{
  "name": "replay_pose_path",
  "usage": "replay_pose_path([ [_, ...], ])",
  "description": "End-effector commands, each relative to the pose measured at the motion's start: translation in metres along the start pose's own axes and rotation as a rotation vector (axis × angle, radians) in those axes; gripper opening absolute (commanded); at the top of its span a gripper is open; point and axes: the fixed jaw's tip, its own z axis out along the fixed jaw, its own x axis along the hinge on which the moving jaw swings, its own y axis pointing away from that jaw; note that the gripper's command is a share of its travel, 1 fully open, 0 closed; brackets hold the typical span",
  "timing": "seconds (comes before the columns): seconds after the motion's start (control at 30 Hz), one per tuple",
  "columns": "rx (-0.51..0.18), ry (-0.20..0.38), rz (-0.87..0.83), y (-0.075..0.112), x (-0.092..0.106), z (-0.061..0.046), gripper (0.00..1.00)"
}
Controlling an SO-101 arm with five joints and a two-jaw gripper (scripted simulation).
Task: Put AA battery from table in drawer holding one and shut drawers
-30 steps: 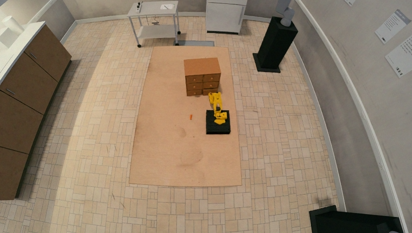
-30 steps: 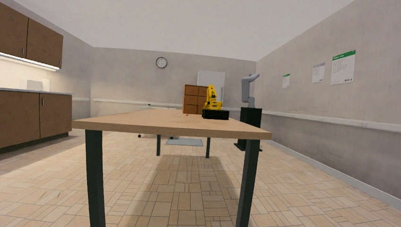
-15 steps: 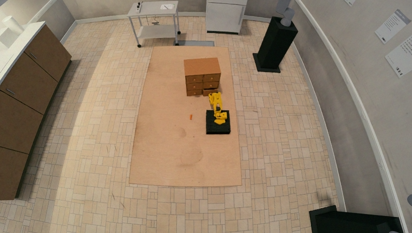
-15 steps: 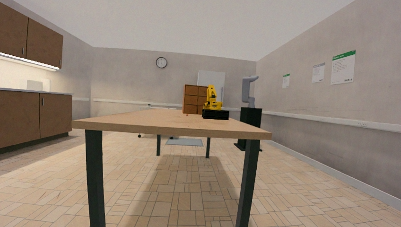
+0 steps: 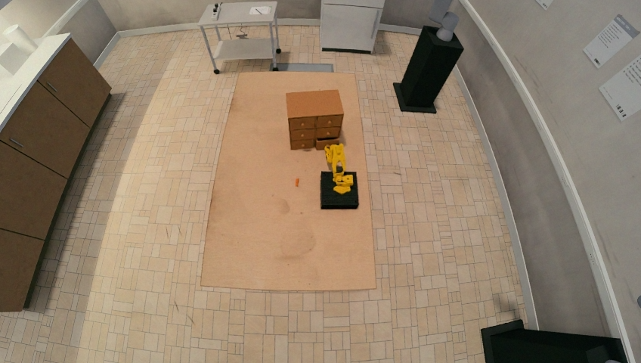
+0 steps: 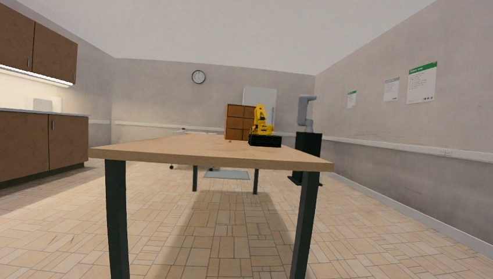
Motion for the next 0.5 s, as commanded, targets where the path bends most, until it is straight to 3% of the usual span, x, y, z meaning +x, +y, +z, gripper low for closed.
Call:
replay_pose_path([
  [0.0, -0.002, 0.006, 0.010, 0.0004, 0.0000, -0.0014, 0.00],
  [0.47, -0.001, 0.006, 0.009, 0.0000, -0.0032, -0.0072, 0.00],
])
